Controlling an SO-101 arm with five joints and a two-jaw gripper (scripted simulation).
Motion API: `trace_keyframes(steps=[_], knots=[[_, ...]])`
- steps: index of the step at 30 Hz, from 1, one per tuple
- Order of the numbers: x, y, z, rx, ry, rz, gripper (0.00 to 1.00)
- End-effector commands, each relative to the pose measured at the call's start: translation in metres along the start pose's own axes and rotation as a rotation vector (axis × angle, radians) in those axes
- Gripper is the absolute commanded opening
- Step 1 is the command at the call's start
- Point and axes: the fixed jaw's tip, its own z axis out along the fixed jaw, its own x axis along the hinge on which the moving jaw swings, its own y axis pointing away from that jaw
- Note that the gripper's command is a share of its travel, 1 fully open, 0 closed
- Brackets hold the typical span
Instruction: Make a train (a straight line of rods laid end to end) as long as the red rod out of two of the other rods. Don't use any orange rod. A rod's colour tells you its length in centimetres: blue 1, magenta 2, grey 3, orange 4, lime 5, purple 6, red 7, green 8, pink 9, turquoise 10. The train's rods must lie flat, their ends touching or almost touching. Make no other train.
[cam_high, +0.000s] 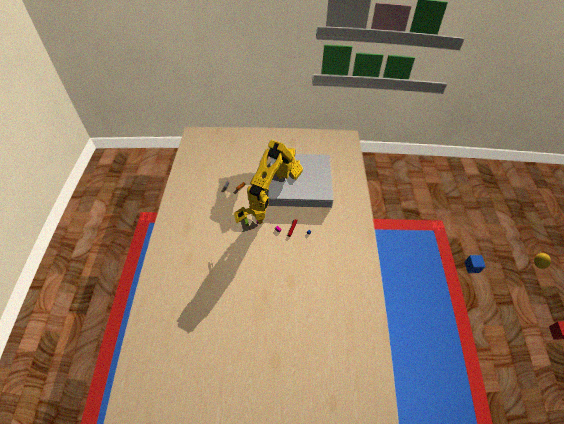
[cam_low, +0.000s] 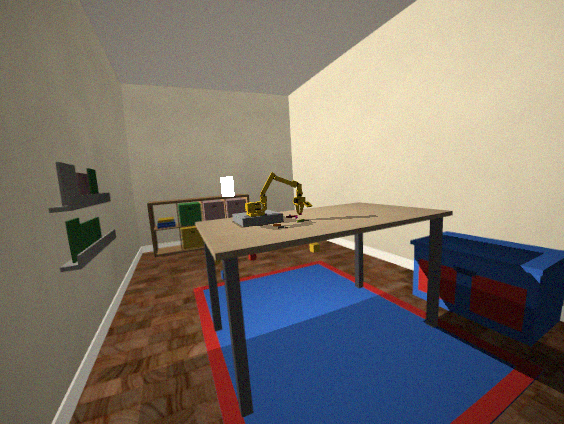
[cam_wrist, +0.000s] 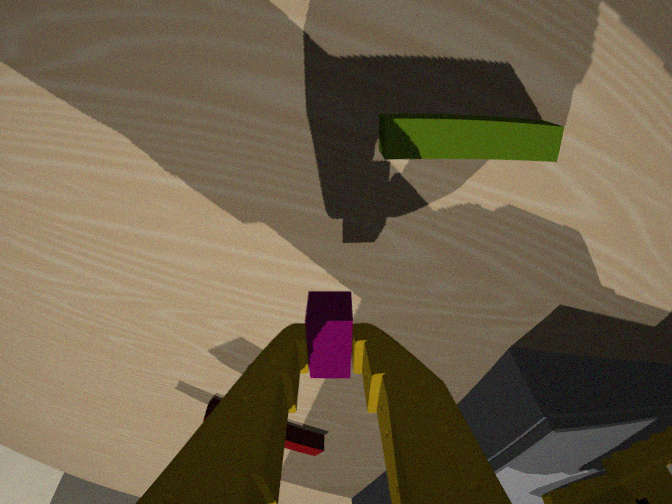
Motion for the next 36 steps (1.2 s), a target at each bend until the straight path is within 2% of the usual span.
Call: trace_keyframes(steps=[1,17,30,36], knots=[[0.000,0.001,-0.003,-0.007,-0.005,-0.005,0.00],[-0.007,-0.007,-0.003,-0.008,-0.004,-0.093,0.00],[-0.021,-0.026,-0.001,-0.011,-0.003,-0.286,0.00],[-0.031,-0.041,0.000,-0.013,-0.002,-0.430,0.00]])
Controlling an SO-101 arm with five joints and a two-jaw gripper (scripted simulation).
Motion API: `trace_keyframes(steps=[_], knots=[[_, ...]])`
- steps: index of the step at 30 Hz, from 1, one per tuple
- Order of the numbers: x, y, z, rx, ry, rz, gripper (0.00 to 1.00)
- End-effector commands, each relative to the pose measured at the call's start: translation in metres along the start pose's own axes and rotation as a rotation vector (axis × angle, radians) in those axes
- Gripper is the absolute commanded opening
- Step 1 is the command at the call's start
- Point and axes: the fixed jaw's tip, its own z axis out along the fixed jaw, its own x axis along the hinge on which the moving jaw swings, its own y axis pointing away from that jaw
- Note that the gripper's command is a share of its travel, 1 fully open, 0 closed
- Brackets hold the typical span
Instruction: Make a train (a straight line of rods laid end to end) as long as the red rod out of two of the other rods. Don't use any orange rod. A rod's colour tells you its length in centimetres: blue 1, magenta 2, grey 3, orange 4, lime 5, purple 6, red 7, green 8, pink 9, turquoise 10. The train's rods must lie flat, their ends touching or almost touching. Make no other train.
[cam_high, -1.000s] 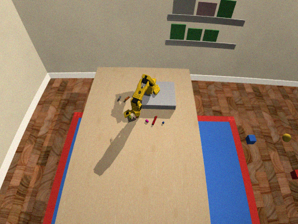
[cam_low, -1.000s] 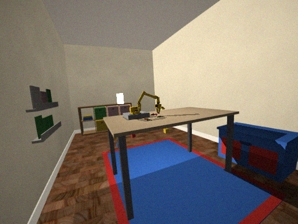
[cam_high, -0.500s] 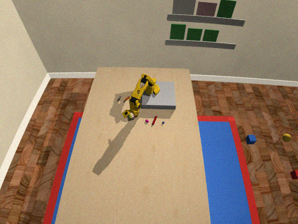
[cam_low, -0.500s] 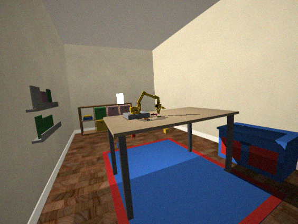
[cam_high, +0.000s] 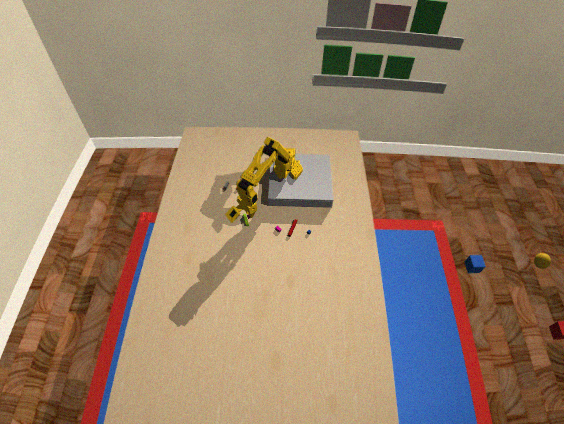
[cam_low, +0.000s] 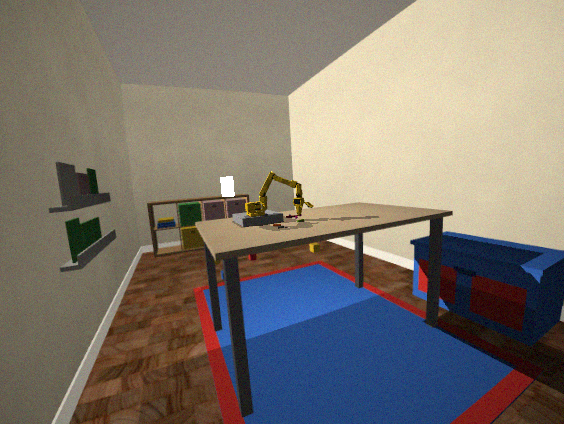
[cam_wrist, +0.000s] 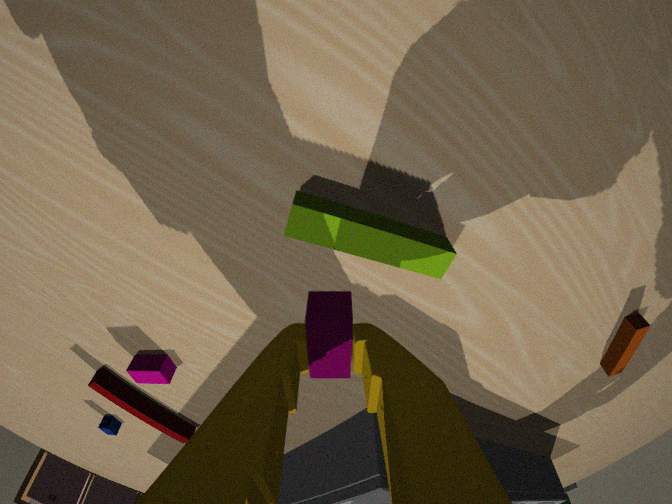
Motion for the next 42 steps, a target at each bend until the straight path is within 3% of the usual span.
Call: trace_keyframes(steps=[1,26,42], knots=[[-0.002,-0.014,-0.001,-0.006,-0.008,-0.093,0.00],[0.000,-0.090,0.004,-0.014,-0.013,-0.703,0.00],[0.006,-0.118,0.006,-0.016,-0.018,-0.929,0.00]])
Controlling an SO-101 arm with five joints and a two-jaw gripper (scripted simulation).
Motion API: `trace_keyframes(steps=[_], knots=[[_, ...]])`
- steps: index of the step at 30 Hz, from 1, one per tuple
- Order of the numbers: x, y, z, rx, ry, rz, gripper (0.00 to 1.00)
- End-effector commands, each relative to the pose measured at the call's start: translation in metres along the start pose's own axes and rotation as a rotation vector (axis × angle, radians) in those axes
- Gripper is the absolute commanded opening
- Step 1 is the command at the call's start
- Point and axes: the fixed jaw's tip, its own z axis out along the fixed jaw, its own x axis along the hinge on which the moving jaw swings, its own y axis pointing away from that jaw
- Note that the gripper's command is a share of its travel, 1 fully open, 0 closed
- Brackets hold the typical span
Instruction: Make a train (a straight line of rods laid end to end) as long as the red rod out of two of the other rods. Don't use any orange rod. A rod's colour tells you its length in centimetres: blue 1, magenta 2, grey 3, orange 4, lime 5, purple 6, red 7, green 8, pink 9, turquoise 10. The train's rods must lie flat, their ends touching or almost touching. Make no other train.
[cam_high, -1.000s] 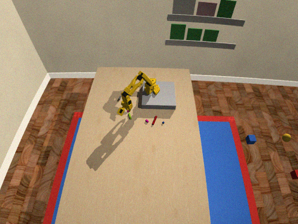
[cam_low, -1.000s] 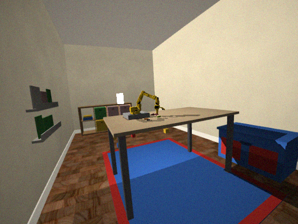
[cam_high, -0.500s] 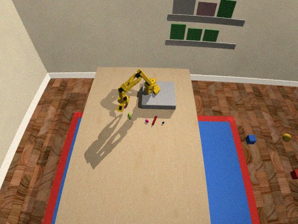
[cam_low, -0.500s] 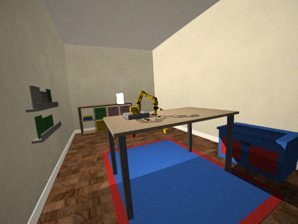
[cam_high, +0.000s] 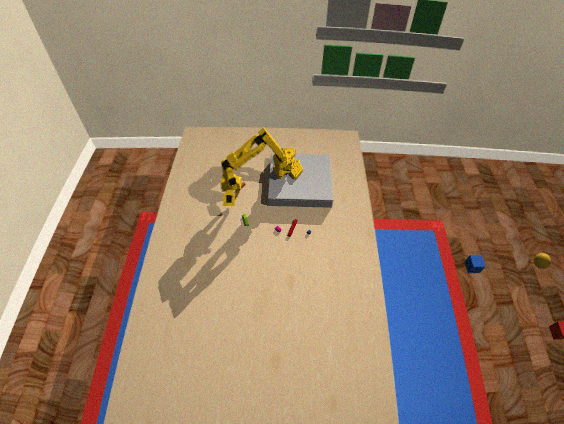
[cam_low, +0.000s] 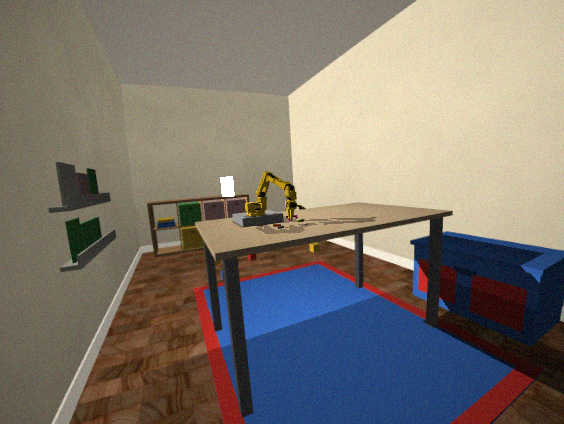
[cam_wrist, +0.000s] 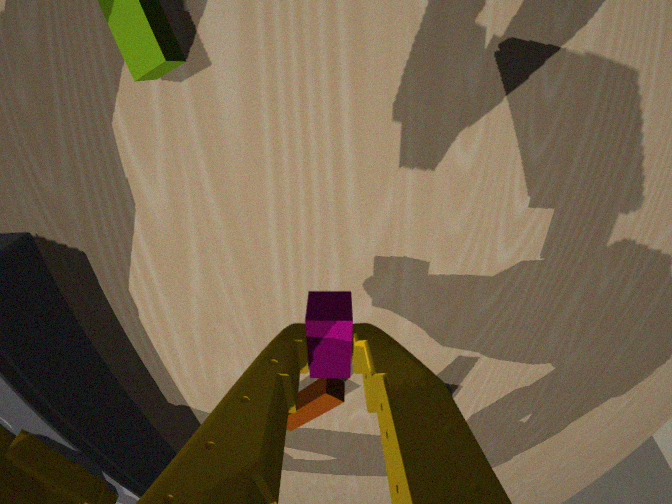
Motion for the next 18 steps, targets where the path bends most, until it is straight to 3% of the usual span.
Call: trace_keyframes(steps=[1,18], knots=[[0.0069,-0.0022,-0.0005,0.004,-0.005,-0.038,0.00],[0.0125,-0.0045,-0.0002,0.004,-0.006,-0.086,0.00]])
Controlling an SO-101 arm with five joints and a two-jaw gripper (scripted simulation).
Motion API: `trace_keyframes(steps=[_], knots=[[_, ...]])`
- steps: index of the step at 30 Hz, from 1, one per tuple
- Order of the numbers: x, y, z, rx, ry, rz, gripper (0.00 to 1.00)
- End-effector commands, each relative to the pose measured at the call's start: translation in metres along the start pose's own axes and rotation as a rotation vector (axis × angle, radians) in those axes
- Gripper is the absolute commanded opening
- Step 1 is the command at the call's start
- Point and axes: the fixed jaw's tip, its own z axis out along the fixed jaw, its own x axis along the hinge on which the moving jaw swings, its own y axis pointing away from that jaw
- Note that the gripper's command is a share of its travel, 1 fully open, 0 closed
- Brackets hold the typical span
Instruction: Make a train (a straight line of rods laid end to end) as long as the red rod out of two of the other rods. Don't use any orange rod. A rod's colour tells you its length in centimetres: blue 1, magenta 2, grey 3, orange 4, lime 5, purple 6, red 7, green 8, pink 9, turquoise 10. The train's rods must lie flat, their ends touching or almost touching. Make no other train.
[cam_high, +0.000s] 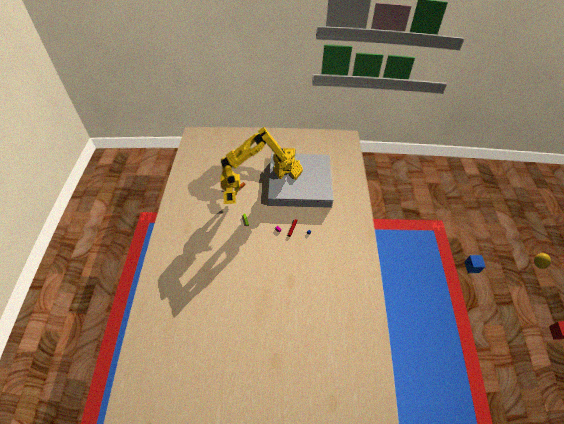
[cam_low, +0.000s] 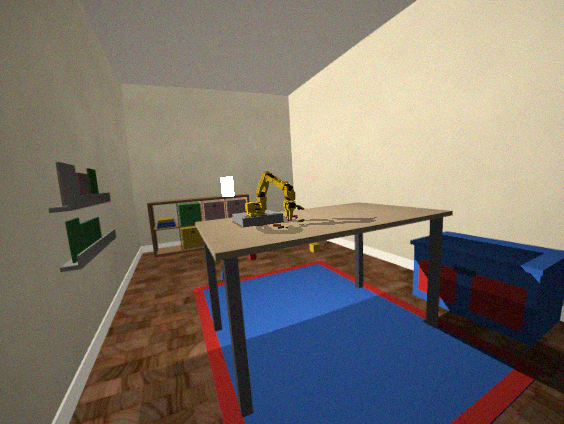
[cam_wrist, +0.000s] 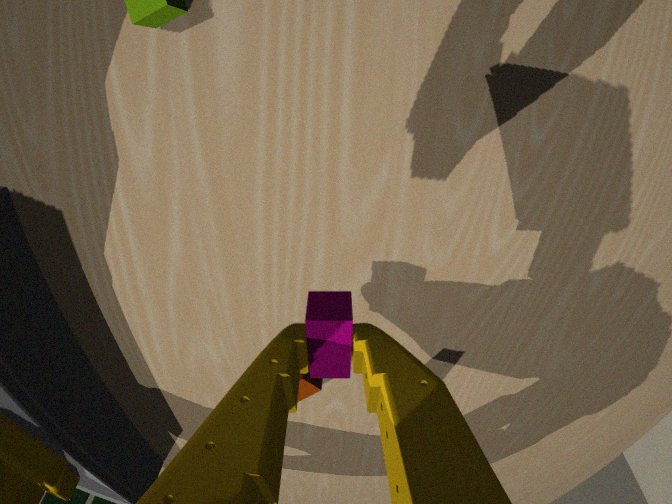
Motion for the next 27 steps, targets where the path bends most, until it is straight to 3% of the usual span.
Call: trace_keyframes(steps=[1,3,27], knots=[[0.0030,0.0005,-0.0004,0.000,-0.002,0.002,0.00],[0.0069,-0.0045,-0.0062,0.028,-0.013,0.008,0.00],[0.0068,-0.0047,-0.0038,0.028,-0.013,0.008,0.00]])
